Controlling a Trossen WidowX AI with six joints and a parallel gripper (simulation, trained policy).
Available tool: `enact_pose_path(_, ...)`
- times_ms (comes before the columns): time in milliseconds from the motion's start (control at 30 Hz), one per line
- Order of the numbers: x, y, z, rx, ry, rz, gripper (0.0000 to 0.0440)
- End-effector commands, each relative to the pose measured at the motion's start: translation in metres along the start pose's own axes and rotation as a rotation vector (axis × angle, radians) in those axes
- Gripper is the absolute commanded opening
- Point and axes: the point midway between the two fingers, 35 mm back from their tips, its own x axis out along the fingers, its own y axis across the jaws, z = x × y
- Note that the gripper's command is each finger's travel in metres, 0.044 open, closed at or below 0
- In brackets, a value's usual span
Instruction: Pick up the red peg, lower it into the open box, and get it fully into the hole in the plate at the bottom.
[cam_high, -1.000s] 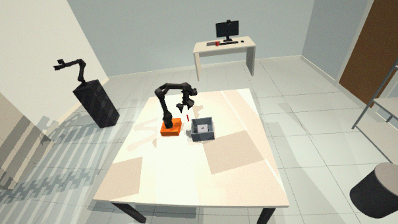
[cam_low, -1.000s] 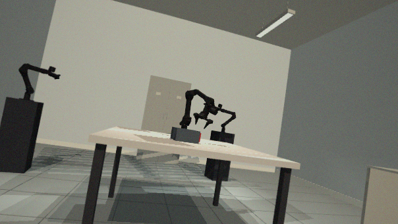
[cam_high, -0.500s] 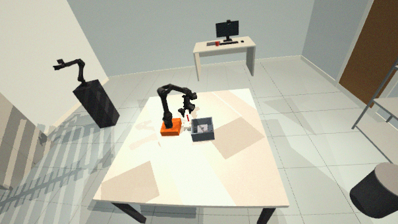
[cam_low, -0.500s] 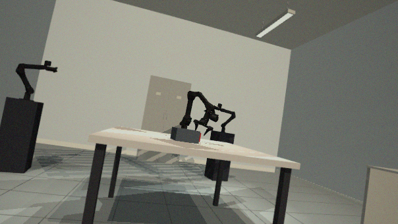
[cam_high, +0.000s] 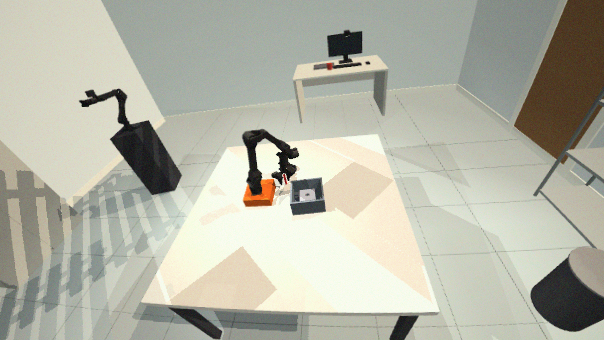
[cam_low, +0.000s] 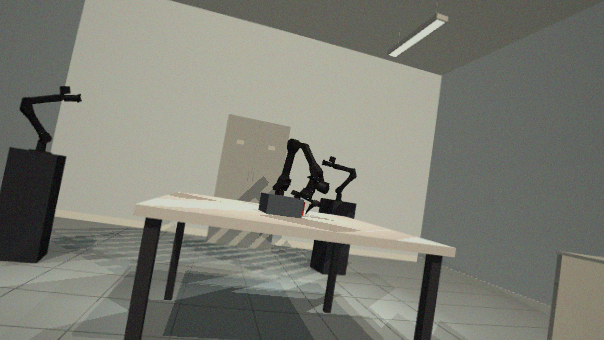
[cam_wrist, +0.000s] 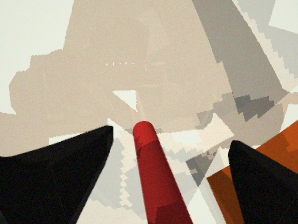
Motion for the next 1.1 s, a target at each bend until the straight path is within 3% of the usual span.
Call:
enact_pose_path(0,0.013,-0.006,-0.003,-0.007,0.002,-0.03,0.0236)
enact_pose_path(300,0.022,-0.014,-0.006,-0.019,0.023,-0.087,0.0005)
enact_pose_path(567,0.0,-0.015,0.013,-0.023,-0.051,-0.076,0.0)
enact_pose_path(1067,-0.069,-0.026,0.059,0.029,-0.167,-0.026,0.0)
